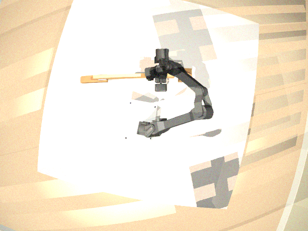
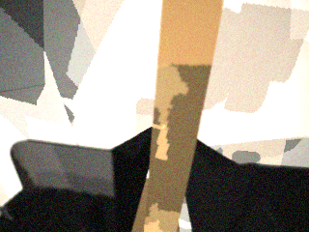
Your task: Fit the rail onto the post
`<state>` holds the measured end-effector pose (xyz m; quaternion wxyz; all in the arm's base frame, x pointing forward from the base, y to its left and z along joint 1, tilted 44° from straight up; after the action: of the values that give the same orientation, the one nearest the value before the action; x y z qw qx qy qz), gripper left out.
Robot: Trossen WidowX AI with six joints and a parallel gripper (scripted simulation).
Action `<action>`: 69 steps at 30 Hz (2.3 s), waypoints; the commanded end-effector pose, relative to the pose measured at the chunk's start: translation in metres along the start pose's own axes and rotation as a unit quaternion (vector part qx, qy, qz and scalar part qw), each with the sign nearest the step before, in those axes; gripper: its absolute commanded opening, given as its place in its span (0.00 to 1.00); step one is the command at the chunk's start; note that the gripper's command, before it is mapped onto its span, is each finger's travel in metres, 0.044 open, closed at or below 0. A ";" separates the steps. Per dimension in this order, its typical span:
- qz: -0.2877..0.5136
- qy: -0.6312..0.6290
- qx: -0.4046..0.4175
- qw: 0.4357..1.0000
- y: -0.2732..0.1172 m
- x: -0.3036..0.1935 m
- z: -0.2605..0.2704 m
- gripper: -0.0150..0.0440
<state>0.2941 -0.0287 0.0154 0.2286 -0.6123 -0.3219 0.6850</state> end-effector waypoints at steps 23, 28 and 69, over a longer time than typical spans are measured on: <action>0.001 0.001 -0.004 1.000 -0.002 -0.011 -0.001 0.25; 0.001 0.001 -0.004 1.000 -0.002 -0.012 -0.001 0.25; 0.002 0.001 -0.004 1.000 -0.003 -0.025 -0.002 0.25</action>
<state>0.2986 -0.0433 0.0304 0.2289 -0.6121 -0.3221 0.6850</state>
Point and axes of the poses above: the point midway between the two fingers, 35 mm back from their tips, its own y axis out along the fingers, its own z axis across the jaws, x = y × z, the point moved 2 cm from there along -y, back along the fingers, and after that the axes turned 4 degrees about y, right-handed, at the moved point
